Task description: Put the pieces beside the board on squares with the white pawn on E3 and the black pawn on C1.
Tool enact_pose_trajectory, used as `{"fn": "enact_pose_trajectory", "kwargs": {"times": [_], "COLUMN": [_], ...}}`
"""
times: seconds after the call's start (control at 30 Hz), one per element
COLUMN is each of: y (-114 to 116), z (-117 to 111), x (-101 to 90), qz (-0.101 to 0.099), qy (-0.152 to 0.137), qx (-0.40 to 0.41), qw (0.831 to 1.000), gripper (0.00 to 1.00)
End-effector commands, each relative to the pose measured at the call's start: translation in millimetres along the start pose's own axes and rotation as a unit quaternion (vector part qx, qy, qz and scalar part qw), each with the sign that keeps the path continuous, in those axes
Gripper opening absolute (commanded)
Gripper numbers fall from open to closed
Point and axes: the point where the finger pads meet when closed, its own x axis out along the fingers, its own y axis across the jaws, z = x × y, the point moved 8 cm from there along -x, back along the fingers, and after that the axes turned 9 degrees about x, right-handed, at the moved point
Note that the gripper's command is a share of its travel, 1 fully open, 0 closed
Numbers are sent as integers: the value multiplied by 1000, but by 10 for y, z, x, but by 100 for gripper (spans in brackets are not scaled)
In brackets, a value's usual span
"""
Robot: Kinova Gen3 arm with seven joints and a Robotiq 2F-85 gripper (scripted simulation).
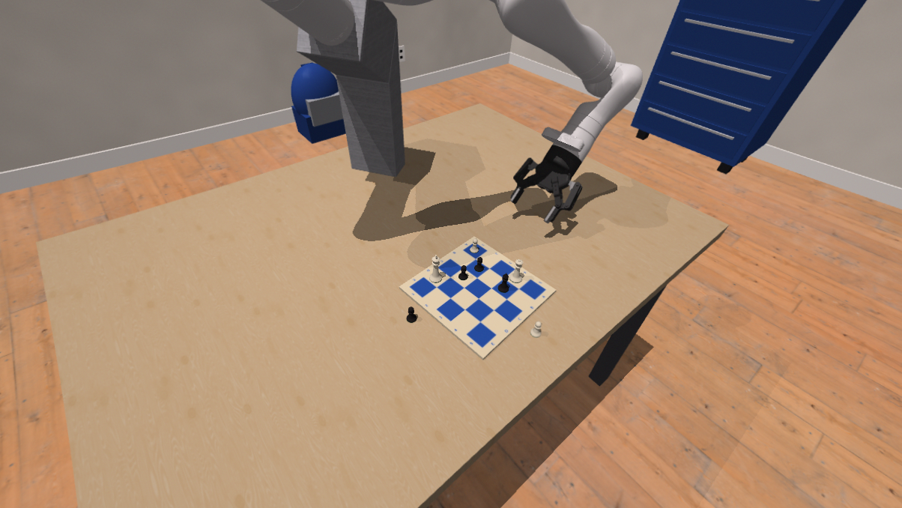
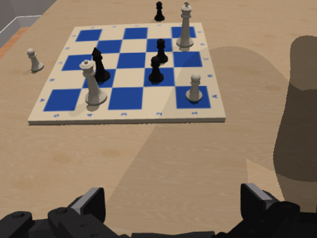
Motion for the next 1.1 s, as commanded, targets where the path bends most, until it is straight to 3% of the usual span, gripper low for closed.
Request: {"fn": "enact_pose_trajectory", "kwargs": {"times": [0.0, 1.07], "y": [-8, -36], "z": [3, 21], "x": [15, 108], "qz": [2, 8], "qy": [0, 4], "qx": [0, -8], "qw": [1000, 1000], "gripper": [100, 100]}}
